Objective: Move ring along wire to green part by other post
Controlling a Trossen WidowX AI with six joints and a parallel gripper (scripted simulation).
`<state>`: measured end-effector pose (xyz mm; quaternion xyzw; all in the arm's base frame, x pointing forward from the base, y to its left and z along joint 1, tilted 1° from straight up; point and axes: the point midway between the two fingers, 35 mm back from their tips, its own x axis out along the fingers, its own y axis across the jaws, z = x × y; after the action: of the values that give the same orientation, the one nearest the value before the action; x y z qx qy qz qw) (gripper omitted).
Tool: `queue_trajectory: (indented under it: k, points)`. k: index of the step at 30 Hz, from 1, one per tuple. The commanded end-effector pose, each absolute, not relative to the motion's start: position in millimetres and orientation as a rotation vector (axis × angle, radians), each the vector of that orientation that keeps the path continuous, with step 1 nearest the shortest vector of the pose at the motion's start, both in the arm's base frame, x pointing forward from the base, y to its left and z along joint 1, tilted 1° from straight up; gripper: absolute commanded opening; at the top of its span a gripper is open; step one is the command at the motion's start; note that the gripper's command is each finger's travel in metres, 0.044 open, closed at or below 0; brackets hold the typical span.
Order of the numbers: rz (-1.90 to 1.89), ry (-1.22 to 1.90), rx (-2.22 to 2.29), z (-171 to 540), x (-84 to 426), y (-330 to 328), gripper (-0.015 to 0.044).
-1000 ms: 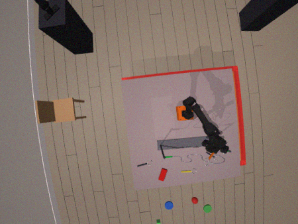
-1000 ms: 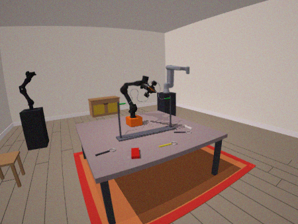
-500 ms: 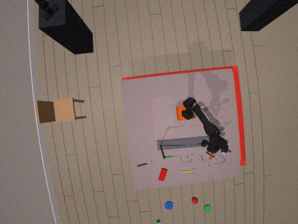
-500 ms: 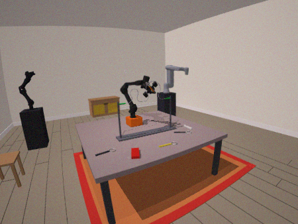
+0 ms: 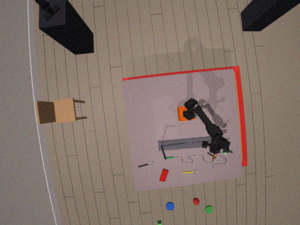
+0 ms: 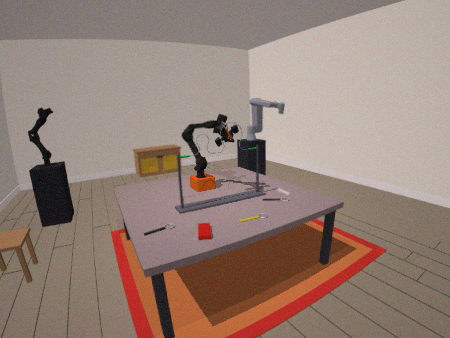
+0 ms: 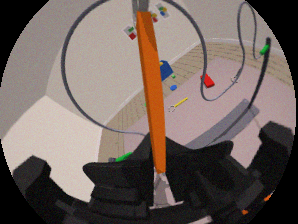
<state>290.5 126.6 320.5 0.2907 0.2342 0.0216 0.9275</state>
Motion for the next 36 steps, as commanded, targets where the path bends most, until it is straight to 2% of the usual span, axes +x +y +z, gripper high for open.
queue_trajectory:
  k: [1,36]
  points:
    - [0.033,0.473,0.552,322,291,125,-0.015]
    - [-0.073,0.451,0.126,315,291,108,-0.015]
